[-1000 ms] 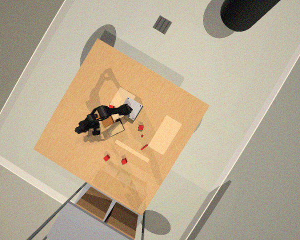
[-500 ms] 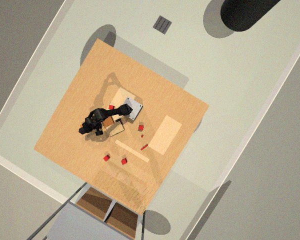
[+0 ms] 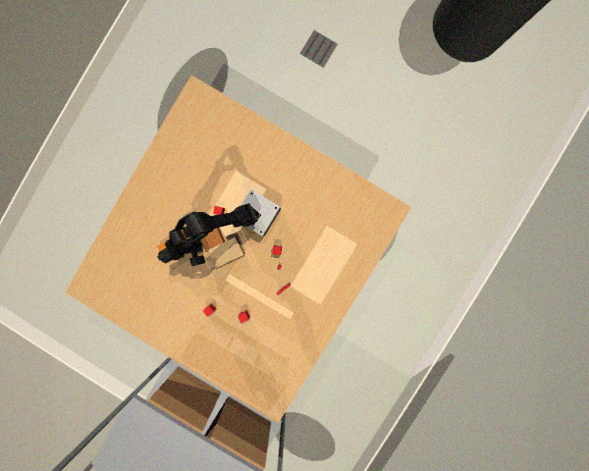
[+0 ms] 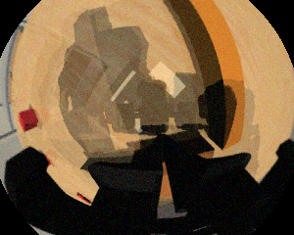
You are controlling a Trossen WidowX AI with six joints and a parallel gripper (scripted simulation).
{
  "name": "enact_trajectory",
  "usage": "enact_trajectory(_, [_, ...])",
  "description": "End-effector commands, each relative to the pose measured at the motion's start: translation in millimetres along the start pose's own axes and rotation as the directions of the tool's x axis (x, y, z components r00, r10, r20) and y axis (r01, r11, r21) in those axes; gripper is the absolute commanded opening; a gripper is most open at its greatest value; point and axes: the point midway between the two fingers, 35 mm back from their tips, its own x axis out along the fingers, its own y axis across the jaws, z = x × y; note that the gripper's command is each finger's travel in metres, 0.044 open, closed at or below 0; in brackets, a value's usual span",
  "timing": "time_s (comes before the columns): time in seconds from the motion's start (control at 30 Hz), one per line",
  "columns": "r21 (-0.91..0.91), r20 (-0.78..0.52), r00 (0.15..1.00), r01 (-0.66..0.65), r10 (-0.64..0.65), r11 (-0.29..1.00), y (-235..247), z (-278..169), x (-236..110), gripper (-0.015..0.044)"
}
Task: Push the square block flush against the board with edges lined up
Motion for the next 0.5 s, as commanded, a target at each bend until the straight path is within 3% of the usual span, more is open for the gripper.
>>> enact_trajectory(0.0, [0.002, -0.006, 1.0, -0.002, 0.002, 1.0, 0.6, -9.3, 1.4, 0.0])
enact_trajectory(0.47, [0.002, -0.007, 1.0, -0.002, 0.002, 1.0, 0.6, -21.5, 1.6, 0.0])
